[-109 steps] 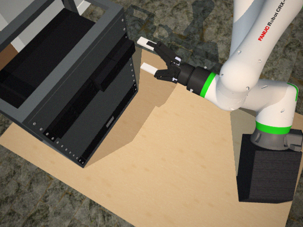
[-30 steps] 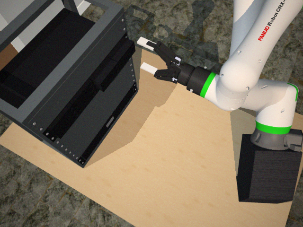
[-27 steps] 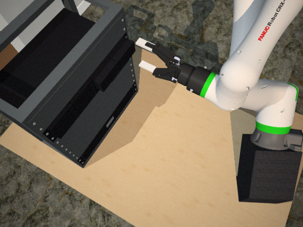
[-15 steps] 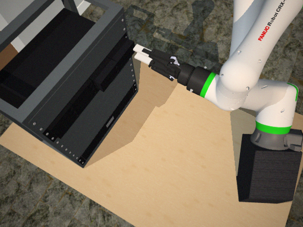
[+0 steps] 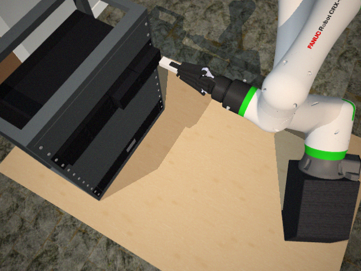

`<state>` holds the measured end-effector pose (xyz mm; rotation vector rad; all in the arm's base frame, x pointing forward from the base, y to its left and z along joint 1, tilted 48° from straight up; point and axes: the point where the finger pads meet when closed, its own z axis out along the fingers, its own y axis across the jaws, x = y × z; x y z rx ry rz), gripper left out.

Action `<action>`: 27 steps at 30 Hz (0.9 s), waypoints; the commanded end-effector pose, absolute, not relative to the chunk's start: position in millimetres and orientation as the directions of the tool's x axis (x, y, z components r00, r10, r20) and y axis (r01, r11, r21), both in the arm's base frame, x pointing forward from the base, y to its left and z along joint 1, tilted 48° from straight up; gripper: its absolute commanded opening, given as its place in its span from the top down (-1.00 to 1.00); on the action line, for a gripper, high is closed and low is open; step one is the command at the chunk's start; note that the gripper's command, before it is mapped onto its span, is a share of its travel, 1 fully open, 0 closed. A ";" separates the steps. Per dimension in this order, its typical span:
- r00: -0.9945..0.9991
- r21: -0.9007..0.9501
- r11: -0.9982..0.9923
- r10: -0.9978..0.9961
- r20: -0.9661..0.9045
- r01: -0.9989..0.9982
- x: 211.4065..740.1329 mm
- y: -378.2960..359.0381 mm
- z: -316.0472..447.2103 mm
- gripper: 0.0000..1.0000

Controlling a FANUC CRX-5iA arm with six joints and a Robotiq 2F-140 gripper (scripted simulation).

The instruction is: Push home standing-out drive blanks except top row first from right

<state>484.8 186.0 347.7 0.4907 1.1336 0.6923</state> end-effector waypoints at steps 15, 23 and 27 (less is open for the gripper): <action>0.256 0.674 0.696 0.718 -0.647 -0.249 486.1 192.3 339.0 1.00; 0.256 0.674 0.696 0.718 -0.647 -0.249 490.4 211.5 311.0 1.00; 0.256 0.674 0.696 0.718 -0.647 -0.249 493.3 224.8 291.6 1.00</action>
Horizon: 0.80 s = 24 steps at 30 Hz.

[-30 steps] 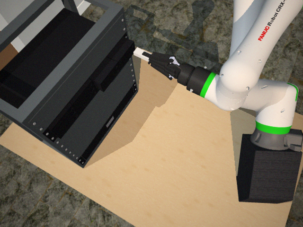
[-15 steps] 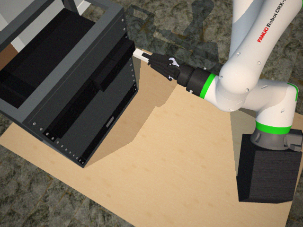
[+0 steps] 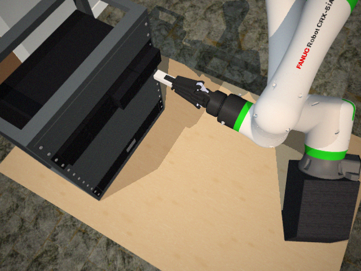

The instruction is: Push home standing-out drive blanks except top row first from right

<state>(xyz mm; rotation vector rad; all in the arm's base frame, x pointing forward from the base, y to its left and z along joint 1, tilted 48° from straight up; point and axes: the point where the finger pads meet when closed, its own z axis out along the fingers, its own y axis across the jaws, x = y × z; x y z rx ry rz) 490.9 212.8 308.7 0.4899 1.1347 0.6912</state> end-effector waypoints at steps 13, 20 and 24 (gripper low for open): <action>0.256 0.674 0.696 0.718 -0.647 -0.249 500.7 258.3 242.8 1.00; 0.256 0.674 0.696 0.718 -0.647 -0.249 502.3 265.1 232.9 1.00; 0.256 0.674 0.696 0.718 -0.647 -0.249 502.5 266.4 231.1 1.00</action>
